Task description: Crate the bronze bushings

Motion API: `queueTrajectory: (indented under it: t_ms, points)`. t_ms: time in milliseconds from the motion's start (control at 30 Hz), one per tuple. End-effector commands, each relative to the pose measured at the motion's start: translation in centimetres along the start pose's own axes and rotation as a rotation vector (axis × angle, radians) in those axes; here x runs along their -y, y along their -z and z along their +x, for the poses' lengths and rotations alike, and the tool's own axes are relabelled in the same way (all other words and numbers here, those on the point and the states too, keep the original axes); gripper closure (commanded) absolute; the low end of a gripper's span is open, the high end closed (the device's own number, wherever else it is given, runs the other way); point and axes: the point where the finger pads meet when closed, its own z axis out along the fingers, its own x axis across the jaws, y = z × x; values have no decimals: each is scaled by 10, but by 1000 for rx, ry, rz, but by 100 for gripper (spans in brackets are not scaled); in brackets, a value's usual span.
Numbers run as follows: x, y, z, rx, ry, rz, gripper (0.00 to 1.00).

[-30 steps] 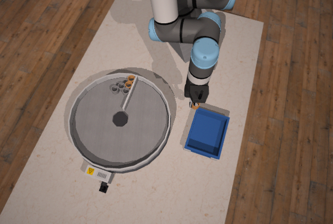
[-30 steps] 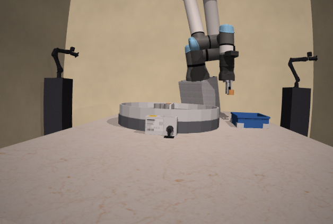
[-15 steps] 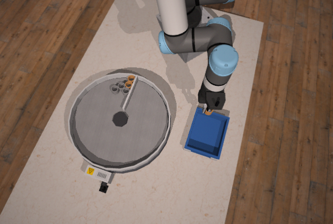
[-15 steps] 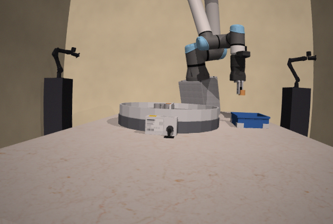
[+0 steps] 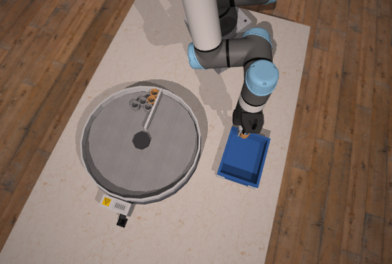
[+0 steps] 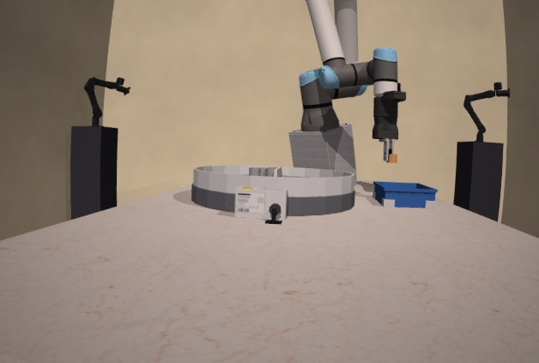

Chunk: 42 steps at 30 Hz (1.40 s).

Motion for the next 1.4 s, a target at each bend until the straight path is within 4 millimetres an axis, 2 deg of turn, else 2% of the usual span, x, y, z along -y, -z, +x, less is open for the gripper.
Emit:
queueTrajectory:
  t_ms: [0,67,233,633,800,1200,1367]
  points:
    - [1,-1,0,0,0,3,100]
    - [1,-1,0,0,0,3,100]
    - [3,-26,-1,-3,-4,-1,100]
    - [3,-26,-1,-3,-4,-1,100]
    - [4,-51,-2,-7,-8,-5,100]
    - [4,-51,-2,-7,-8,-5,100]
    - [4,-59,-2,-7,-8,-6,100]
